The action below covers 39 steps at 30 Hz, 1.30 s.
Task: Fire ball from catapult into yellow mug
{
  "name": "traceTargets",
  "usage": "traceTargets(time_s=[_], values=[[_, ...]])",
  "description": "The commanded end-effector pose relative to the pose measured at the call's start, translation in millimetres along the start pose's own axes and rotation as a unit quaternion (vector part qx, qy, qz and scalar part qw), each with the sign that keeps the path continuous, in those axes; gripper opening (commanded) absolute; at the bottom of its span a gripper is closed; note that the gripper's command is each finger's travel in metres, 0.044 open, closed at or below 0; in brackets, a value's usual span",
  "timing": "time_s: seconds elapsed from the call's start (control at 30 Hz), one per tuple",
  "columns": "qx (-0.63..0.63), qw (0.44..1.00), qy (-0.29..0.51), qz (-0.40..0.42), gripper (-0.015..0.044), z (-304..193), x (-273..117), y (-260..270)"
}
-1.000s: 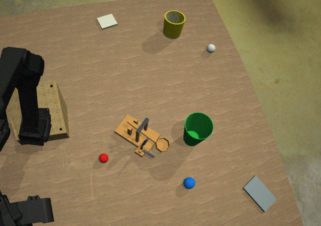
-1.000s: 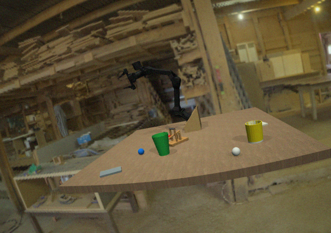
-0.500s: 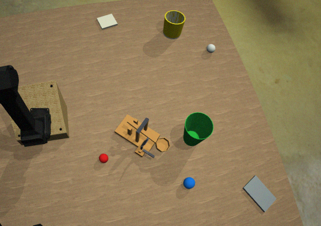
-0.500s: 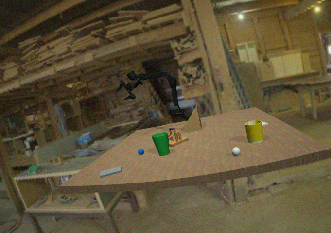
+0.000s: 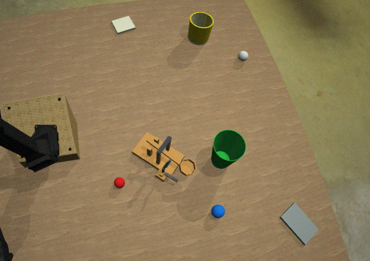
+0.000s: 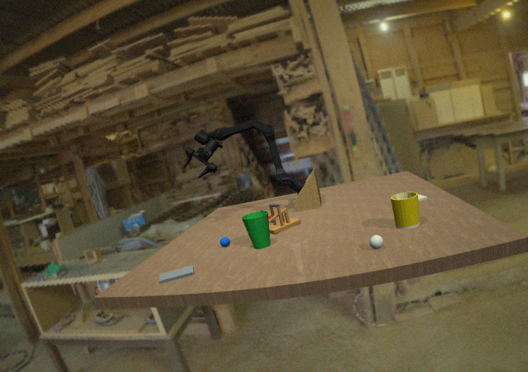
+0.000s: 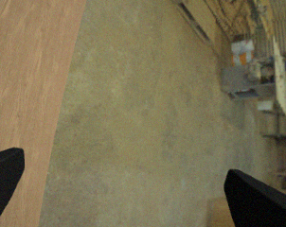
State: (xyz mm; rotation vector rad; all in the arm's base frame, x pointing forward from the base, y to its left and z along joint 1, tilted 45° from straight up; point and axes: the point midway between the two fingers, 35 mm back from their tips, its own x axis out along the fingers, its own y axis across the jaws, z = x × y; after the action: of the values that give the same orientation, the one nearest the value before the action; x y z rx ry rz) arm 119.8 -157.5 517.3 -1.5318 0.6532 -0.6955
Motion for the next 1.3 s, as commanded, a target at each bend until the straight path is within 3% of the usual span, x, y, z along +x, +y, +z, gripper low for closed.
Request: traceTargets(time_s=[0.0, 0.63, 1.27], values=[[0.005, 0.999, -0.019, 0.05, 0.044, 5.5, 24.5, 25.5], [-0.019, 0.969, -0.121, 0.215, 0.044, 73.1, 84.0, 114.0], [-0.128, 0.9, -0.193, 0.369, 0.044, 157.4, 92.7, 213.2]])
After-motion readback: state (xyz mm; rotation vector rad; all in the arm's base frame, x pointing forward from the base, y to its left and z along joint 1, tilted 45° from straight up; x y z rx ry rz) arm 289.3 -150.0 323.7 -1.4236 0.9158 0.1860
